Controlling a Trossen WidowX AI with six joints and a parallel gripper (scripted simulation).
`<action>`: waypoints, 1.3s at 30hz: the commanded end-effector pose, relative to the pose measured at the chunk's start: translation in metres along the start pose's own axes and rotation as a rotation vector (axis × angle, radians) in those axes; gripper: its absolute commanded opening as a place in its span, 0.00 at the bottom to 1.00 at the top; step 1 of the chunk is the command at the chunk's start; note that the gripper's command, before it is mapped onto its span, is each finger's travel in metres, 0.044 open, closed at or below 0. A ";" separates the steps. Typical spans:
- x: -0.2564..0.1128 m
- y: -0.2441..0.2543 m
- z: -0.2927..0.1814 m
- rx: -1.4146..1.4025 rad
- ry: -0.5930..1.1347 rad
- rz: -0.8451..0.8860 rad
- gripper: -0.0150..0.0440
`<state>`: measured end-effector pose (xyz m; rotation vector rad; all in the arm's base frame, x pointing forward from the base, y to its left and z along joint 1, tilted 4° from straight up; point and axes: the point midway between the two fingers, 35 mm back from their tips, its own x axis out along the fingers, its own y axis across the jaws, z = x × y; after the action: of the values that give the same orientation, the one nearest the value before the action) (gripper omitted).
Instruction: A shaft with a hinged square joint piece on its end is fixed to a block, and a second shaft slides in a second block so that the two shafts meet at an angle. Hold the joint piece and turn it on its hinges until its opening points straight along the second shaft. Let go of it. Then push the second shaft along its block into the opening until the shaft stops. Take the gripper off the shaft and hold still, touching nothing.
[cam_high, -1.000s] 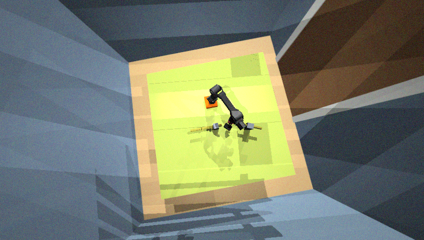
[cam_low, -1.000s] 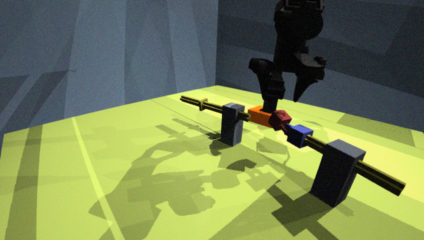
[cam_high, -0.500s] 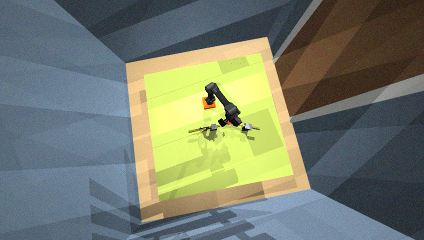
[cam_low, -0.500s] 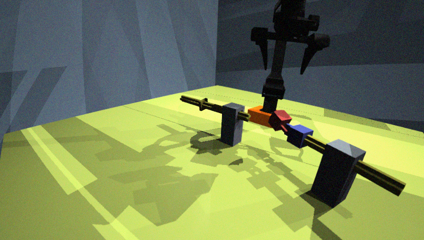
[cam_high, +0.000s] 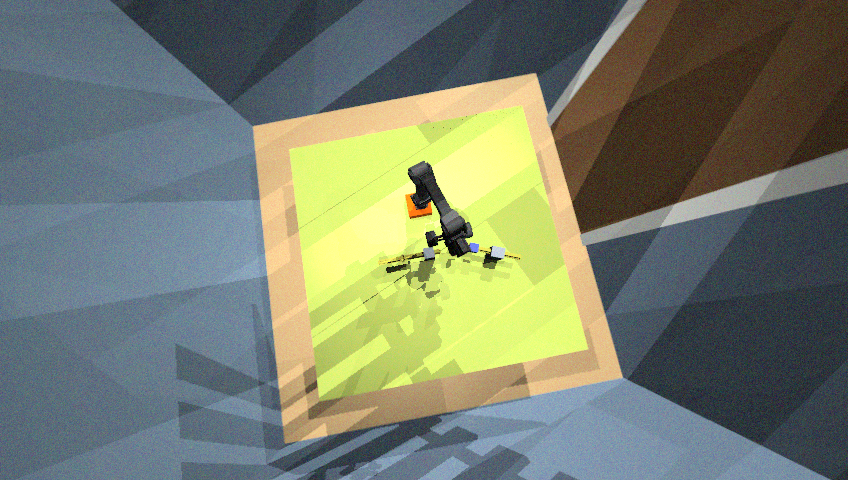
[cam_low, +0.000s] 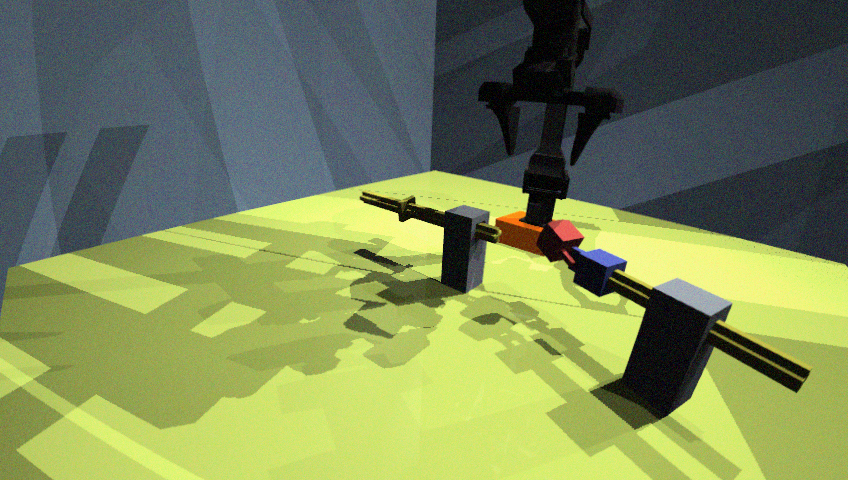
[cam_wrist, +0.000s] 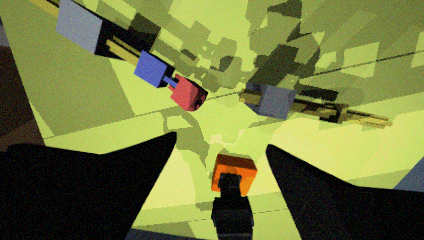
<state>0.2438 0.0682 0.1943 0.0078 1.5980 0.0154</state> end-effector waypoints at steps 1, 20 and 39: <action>0.004 -0.003 -0.003 0.047 0.010 0.005 1.00; 0.010 -0.001 -0.002 0.512 0.025 -0.043 1.00; 0.016 0.001 -0.001 1.047 0.012 -0.107 1.00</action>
<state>0.2417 0.0693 0.1789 0.6913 1.4813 -0.8391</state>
